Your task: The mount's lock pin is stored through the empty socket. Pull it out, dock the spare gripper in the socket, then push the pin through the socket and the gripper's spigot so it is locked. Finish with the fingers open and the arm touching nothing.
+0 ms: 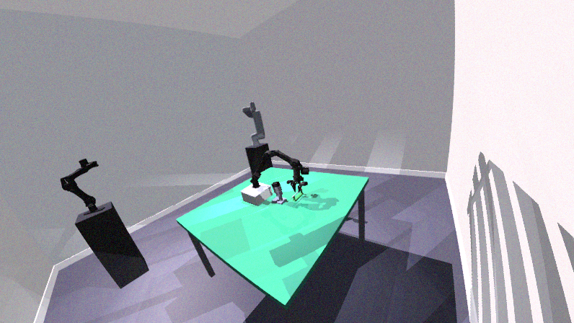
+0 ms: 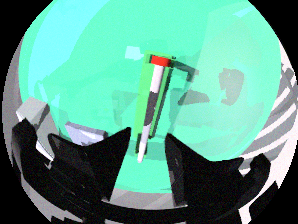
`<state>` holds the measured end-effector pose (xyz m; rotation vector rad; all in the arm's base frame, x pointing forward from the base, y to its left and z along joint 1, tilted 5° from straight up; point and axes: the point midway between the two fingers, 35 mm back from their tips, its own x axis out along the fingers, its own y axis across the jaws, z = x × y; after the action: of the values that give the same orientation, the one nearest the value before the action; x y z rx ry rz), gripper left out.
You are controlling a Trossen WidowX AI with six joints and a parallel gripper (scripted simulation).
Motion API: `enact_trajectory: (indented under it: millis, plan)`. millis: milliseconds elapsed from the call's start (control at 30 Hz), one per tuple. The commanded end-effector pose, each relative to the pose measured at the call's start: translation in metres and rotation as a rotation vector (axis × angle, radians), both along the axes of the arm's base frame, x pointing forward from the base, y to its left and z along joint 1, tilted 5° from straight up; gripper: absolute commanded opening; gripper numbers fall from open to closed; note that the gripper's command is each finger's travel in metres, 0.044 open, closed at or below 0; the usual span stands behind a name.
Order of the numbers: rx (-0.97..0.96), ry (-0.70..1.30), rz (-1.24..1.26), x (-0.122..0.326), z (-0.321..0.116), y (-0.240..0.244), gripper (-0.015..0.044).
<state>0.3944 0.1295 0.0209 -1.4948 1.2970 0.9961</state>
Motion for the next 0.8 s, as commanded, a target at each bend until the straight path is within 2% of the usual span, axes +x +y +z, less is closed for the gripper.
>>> enact_trajectory:
  millis: [0,767]
  plan:
    - [0.001,0.008,0.005,0.0,-0.008,0.0,0.018]
    - [0.001,0.008,0.005,0.002,-0.038,-0.002,0.018]
